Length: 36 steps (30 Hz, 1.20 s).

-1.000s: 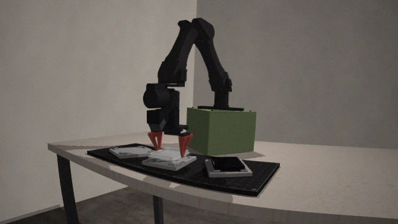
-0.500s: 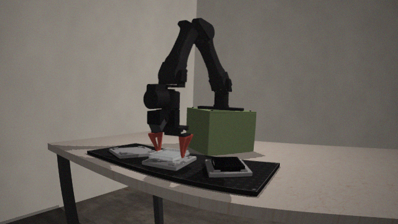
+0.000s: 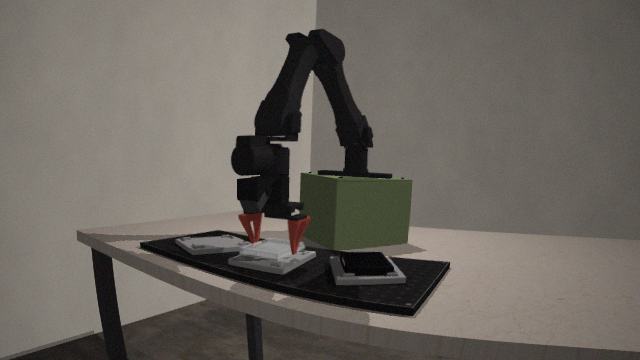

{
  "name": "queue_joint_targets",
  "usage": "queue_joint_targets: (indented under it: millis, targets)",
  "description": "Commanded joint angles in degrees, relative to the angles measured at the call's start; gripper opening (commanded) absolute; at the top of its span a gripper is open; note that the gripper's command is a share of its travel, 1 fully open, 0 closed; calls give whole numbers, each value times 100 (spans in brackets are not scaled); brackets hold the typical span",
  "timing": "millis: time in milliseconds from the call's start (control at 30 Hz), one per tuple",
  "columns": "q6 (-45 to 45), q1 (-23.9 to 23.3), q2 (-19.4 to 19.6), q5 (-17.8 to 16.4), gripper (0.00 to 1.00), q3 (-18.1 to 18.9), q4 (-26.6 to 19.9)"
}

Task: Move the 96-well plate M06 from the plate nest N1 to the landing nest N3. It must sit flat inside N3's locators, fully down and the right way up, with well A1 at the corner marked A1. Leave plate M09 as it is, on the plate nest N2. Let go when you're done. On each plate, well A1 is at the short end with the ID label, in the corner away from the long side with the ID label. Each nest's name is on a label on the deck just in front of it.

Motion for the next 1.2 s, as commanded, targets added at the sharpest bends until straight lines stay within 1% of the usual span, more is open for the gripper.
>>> queue_joint_targets:
  millis: [0, 367, 533, 733, 867, 900, 967, 1100, 1167]
  targets:
    - [29, 44, -185, -15, 0, 46, 123]
    - [32, 53, -157, -12, 0, -121, 166]
    - [33, 58, -92, -12, 0, -27, 185]
    - [34, 63, -21, -12, 0, -136, 207]
    - [35, 65, -61, -12, 0, -149, 216]
    - [33, 64, -71, -13, 0, 97, 218]
    - [34, 66, -86, -16, 0, 93, 215]
    - [37, 72, 23, -14, 0, 98, 227]
    - [36, 68, -17, -15, 0, 103, 229]
